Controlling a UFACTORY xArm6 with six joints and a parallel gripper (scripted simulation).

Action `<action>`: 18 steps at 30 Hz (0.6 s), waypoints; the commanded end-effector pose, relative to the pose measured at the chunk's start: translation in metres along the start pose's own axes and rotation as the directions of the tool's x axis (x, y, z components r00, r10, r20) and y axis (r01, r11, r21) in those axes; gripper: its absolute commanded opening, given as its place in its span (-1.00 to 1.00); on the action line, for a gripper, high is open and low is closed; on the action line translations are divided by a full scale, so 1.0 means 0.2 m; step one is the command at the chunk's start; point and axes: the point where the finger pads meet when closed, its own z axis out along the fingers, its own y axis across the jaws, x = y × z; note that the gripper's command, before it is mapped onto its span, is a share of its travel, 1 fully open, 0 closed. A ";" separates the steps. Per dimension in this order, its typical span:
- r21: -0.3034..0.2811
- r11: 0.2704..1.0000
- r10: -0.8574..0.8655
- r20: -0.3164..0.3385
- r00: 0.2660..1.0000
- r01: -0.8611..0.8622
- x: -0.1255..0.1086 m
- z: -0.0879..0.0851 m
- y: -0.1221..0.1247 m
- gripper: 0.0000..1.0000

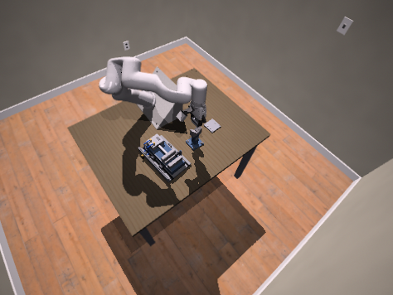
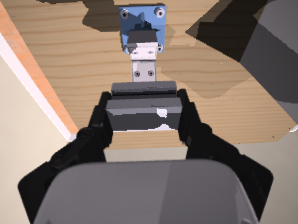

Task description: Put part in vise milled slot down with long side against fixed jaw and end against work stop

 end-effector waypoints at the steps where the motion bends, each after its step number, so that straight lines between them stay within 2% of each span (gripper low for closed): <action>1: 0.003 1.000 0.001 0.010 1.000 -0.001 0.00 -0.01 0.00 -1.00; 9: 0.003 1.000 0.001 0.034 0.999 -0.001 0.00 -0.01 0.00 -1.00; 18: 0.004 1.000 0.001 0.091 0.996 -0.001 0.00 -0.01 0.00 -1.00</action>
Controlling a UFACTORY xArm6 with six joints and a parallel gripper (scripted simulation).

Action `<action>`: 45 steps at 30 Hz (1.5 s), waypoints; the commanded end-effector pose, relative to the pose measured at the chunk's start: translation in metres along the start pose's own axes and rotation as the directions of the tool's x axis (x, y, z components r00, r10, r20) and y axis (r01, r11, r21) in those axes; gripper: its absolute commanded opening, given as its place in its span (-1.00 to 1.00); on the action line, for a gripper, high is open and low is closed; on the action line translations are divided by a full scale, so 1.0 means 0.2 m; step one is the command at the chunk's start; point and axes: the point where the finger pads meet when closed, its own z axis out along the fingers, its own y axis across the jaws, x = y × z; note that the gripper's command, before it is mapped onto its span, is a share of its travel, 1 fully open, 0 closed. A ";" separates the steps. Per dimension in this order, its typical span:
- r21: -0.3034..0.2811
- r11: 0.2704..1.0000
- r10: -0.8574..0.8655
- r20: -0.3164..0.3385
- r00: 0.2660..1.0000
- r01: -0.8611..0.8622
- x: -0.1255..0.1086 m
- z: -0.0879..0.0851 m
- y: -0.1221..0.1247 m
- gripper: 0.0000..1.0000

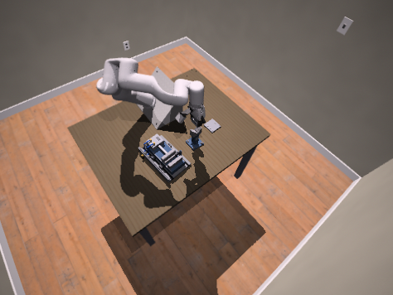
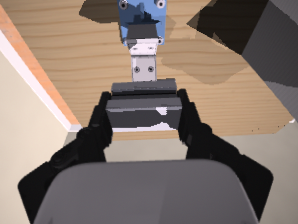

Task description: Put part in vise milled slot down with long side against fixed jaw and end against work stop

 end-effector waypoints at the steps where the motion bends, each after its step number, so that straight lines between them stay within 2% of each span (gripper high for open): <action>1: 0.004 1.000 0.001 0.026 1.000 -0.001 0.00 -0.01 0.00 -1.00; 7: 0.004 1.000 0.001 0.060 0.998 -0.001 0.00 -0.01 0.00 -1.00; 21: 0.004 1.000 0.000 0.213 0.977 -0.001 0.01 -0.01 0.00 -1.00; 23: 0.004 1.000 0.000 0.213 0.977 -0.001 0.01 -0.01 0.00 -1.00; 38: 0.004 1.000 -0.001 0.405 0.914 -0.001 0.02 0.00 0.00 -1.00; 40: 0.004 1.000 -0.001 0.405 0.914 -0.001 0.02 0.00 0.00 -1.00; 45: 0.003 1.000 -0.001 0.463 0.886 0.000 0.02 0.00 0.00 -1.00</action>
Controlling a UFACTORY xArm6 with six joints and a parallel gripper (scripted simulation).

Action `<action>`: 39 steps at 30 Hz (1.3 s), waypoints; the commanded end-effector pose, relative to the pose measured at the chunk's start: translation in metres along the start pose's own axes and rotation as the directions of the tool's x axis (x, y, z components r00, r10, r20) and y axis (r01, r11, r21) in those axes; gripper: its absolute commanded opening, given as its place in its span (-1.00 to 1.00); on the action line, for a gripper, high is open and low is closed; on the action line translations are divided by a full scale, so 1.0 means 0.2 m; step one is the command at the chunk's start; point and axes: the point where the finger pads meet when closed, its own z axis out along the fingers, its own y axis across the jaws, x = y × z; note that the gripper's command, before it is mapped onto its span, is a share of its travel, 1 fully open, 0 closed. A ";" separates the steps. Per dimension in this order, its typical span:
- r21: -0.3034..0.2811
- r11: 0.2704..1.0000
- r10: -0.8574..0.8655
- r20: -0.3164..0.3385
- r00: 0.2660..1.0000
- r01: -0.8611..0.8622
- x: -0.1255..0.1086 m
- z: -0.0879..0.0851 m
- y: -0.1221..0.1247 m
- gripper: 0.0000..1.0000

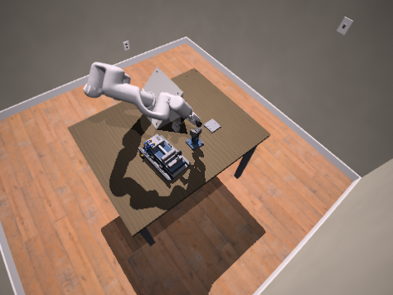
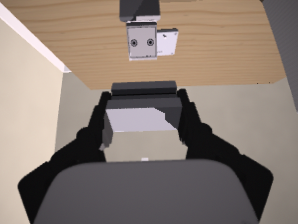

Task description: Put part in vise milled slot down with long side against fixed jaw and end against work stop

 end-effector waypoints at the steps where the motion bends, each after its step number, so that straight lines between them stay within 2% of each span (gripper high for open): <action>1: 0.003 1.000 -0.001 0.042 0.999 0.001 0.00 -0.01 0.00 -1.00; 10: 0.003 1.000 -0.001 0.129 0.992 0.001 0.00 -0.01 0.00 -1.00; 21: 0.003 1.000 -0.002 0.190 0.982 0.001 0.01 -0.01 0.00 -1.00; 39: 0.003 1.000 -0.002 0.242 0.970 0.001 0.01 -0.01 0.00 -1.00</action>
